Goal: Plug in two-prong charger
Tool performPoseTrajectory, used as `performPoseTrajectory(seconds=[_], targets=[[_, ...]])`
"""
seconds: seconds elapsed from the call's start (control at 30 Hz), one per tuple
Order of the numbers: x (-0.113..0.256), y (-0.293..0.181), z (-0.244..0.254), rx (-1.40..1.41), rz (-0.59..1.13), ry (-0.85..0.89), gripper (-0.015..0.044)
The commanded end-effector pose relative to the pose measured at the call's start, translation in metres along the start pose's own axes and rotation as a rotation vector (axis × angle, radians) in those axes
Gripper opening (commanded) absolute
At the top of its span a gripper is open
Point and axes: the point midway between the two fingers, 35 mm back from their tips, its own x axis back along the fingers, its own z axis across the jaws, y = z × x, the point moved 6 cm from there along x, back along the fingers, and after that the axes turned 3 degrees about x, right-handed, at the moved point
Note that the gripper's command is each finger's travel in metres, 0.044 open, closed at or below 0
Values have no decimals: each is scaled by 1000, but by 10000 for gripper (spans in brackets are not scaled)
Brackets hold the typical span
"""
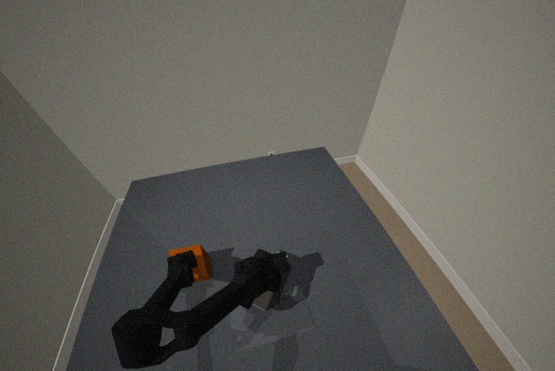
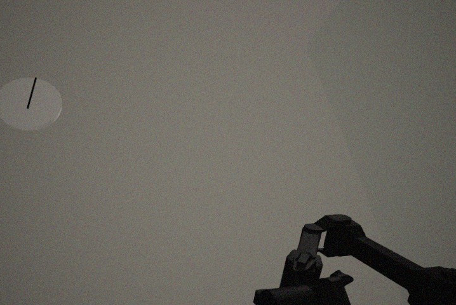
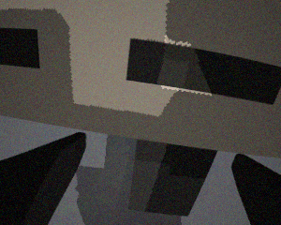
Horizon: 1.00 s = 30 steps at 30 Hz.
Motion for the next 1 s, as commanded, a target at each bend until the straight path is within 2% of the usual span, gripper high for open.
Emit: performPoseTrajectory(seconds=[0.0, 0.97], targets=[[-1, -3, 0, -7, -5, -6, 440], [-3, -36, 4, -9, -6, -5, 440]])
